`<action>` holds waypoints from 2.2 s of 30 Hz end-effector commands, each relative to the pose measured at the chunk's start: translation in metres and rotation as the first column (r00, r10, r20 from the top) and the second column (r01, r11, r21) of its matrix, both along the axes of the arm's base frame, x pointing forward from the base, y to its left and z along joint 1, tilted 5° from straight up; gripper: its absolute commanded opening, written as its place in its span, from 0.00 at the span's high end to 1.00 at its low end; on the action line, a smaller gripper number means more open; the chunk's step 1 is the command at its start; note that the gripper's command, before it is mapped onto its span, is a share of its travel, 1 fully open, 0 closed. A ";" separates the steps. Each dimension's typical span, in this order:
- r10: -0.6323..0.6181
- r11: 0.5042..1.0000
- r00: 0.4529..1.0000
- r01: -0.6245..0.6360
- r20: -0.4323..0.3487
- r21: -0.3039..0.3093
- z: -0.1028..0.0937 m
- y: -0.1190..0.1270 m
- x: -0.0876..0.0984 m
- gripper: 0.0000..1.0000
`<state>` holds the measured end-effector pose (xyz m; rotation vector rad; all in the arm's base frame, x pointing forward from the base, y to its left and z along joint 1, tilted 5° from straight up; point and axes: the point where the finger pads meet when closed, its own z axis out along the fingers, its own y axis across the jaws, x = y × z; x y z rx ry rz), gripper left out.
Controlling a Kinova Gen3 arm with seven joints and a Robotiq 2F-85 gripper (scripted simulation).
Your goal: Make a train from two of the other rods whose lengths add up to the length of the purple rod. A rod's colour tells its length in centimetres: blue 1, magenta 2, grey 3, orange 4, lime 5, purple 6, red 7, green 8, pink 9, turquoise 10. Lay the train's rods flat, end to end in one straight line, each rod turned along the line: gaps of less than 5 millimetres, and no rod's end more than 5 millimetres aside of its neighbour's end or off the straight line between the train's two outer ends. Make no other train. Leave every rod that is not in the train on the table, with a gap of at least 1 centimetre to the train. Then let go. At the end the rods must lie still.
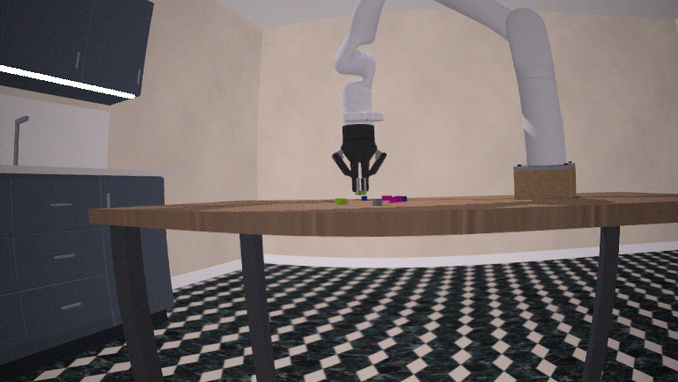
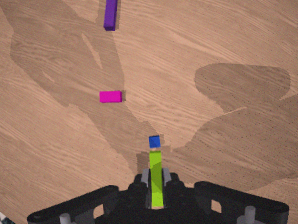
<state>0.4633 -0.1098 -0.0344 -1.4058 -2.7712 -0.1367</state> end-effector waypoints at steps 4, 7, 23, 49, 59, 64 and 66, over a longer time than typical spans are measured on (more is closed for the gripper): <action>0.016 1.000 1.000 -0.016 0.007 -0.005 0.000 -0.002 0.002 0.95; 0.016 1.000 1.000 -0.016 0.007 -0.005 0.000 -0.002 0.002 0.95; 0.016 1.000 1.000 -0.016 0.007 -0.005 0.000 -0.002 0.002 0.95; 0.016 1.000 1.000 -0.016 0.007 -0.005 -0.012 -0.001 0.003 0.95; 0.016 1.000 1.000 -0.016 0.007 -0.005 -0.012 -0.001 0.003 0.95; 0.016 1.000 1.000 -0.016 0.007 -0.005 -0.012 -0.001 0.003 0.95; 0.016 1.000 1.000 -0.016 0.007 -0.005 -0.012 -0.001 0.003 0.95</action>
